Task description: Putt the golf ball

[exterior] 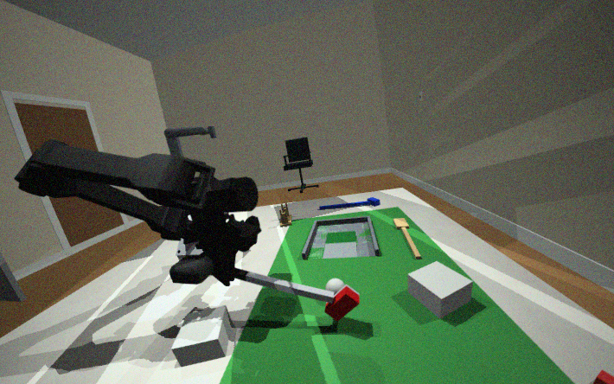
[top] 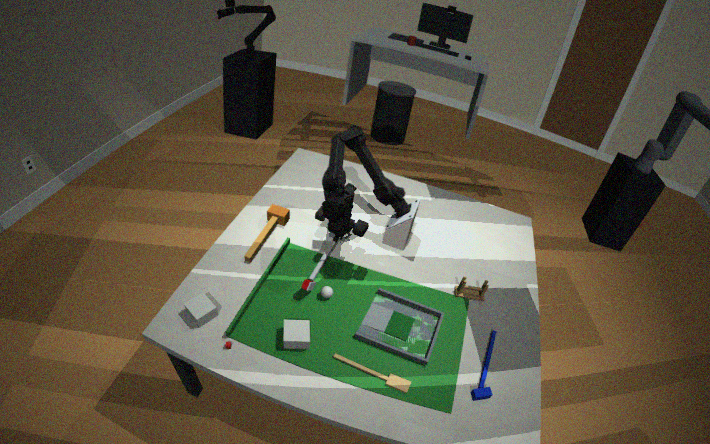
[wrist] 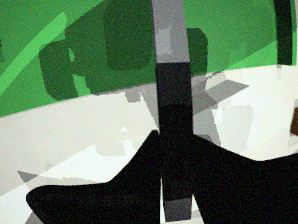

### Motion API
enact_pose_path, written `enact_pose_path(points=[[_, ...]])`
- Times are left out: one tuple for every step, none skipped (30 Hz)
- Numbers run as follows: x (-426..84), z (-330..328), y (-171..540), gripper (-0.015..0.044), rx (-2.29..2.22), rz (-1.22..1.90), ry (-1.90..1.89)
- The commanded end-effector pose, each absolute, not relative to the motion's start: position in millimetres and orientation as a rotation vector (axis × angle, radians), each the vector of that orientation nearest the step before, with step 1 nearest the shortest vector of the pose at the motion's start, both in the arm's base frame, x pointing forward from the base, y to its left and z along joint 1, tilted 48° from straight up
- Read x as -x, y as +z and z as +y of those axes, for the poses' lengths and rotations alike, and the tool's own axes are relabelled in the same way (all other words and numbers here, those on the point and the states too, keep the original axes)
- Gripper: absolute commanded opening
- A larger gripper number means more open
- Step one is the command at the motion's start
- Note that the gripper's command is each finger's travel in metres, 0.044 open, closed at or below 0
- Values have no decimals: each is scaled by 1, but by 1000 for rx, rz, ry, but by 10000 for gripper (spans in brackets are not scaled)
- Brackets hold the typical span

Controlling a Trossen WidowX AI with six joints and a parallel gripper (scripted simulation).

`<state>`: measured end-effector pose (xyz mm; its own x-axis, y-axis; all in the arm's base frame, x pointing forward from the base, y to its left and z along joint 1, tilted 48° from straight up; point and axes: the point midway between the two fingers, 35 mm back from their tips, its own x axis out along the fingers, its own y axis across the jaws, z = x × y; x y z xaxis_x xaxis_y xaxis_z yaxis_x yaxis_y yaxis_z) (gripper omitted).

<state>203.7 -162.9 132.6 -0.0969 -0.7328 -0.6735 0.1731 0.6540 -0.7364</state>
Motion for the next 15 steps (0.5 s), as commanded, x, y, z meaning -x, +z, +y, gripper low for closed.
enact_pose_path(points=[[-202,-167,128,0,499,1487,-810],[-202,-168,127,0,499,1487,-810],[-202,-168,127,0,499,1487,-810],[-203,-166,130,0,493,1484,-814],[-203,-166,130,0,493,1484,-814],[-203,-166,130,0,493,1484,-814],[-203,-166,130,0,493,1484,-814],[-203,-166,130,0,493,1484,-814],[-203,-166,130,0,493,1484,-814],[-203,-166,130,0,493,1484,-814],[-203,-166,130,0,493,1484,-814],[-203,-166,130,0,493,1484,-814],[-203,-167,130,0,493,1484,-814],[-203,-168,131,0,493,1484,-814],[-202,-169,133,0,493,1484,-814]])
